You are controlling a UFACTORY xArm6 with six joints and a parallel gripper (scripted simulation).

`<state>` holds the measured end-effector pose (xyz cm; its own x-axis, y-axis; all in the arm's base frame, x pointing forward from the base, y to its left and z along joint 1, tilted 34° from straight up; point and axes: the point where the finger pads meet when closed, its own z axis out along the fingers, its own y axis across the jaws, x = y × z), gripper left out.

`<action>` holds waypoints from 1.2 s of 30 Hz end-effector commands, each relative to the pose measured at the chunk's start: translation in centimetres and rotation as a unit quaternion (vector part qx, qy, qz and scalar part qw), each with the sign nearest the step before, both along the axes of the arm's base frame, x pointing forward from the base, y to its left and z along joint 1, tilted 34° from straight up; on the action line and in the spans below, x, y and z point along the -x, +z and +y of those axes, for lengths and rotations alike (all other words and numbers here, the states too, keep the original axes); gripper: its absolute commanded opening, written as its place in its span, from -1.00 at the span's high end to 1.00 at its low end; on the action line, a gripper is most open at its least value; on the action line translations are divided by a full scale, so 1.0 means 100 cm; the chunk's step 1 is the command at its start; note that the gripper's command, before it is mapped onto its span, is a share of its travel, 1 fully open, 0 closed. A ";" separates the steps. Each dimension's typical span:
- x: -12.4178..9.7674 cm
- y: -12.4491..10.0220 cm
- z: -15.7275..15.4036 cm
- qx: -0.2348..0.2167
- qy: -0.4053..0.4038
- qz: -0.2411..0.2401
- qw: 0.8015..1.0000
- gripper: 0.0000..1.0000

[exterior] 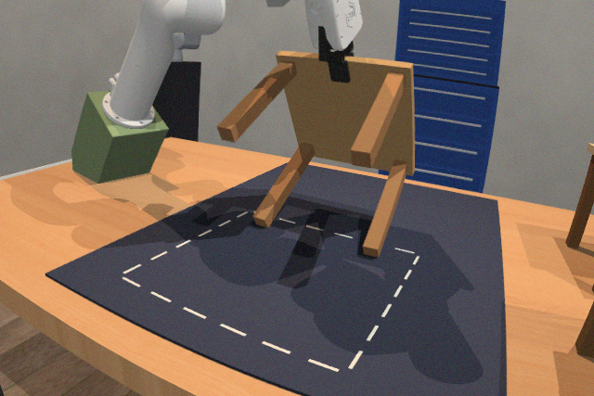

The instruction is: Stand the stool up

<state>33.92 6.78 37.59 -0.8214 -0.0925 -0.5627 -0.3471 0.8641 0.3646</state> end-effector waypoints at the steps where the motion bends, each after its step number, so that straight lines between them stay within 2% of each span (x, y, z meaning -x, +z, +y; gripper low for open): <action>1: 0.001 0.003 -0.024 -0.041 0.035 0.011 0.999 0.57; 14: -0.003 0.008 -0.074 -0.112 0.083 0.020 0.990 0.57; 24: -0.009 0.006 -0.116 -0.172 0.123 0.027 0.977 0.57; 36: -0.018 0.000 -0.152 -0.225 0.159 0.033 0.961 0.57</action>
